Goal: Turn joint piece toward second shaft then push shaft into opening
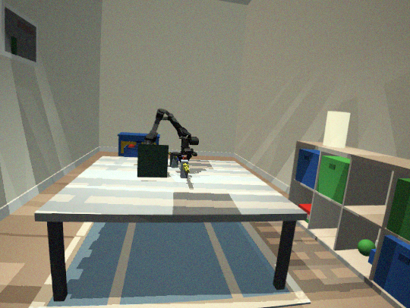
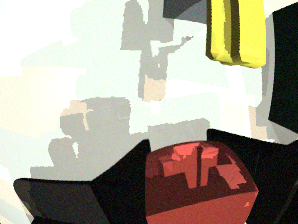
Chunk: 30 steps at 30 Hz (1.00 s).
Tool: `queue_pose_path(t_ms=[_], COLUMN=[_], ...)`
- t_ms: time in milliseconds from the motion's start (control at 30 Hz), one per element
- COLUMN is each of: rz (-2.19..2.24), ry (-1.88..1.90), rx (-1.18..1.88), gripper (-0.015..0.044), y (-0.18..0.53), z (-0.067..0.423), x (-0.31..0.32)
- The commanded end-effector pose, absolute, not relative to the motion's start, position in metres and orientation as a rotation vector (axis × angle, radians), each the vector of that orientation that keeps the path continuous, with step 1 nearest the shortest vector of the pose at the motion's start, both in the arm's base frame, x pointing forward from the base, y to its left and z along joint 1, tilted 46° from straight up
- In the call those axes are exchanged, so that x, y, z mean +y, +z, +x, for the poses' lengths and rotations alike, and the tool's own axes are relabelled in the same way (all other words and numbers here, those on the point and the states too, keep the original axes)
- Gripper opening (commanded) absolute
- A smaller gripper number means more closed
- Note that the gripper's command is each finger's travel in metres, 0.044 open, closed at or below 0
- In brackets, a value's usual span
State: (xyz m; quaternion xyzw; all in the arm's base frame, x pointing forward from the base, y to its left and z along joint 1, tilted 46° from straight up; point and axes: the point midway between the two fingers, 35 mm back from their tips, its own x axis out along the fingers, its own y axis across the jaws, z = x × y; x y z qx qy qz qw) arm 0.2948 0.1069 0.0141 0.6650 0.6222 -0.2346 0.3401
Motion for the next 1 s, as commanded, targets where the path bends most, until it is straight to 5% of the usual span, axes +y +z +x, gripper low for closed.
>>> queue_pose_path(t_ms=[0, 967], rz=[1.790, 1.917], ry=[-0.661, -0.777], rx=[1.631, 1.647], gripper=[0.0000, 0.0026], y=[0.0130, 0.0110], z=[0.2916, 0.2846], x=[0.1077, 0.1098])
